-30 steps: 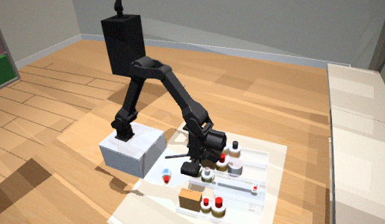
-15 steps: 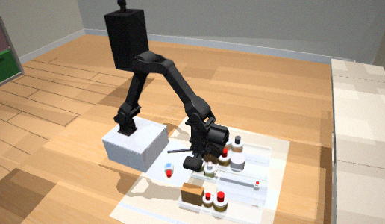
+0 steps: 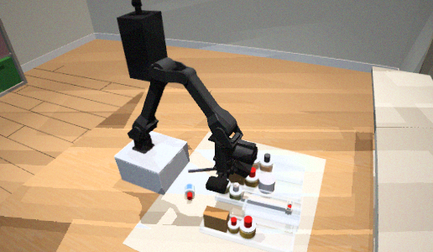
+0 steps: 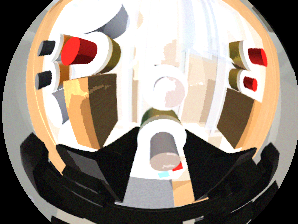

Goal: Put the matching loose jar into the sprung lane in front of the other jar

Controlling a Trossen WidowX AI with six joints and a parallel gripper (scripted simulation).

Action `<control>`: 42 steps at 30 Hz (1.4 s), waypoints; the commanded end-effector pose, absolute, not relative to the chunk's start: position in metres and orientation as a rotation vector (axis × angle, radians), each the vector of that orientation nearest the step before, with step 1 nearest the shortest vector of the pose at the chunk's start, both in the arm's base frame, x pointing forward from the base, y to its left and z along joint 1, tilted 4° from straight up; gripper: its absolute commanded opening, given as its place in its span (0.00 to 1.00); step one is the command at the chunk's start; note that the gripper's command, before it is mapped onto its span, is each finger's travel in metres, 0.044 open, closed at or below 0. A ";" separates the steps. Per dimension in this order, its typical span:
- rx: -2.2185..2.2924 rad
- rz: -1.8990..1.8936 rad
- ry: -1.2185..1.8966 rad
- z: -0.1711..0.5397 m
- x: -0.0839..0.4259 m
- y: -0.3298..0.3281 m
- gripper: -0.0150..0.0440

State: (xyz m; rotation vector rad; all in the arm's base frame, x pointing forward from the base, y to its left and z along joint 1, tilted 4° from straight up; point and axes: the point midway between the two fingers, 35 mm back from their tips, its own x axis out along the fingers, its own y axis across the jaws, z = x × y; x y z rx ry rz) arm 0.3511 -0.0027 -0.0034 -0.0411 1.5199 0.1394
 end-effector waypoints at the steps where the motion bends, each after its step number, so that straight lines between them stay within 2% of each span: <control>1: -0.040 0.138 1.493 -0.001 0.359 -0.002 0.25; 42: -0.040 0.138 1.492 -0.006 0.362 -0.001 0.25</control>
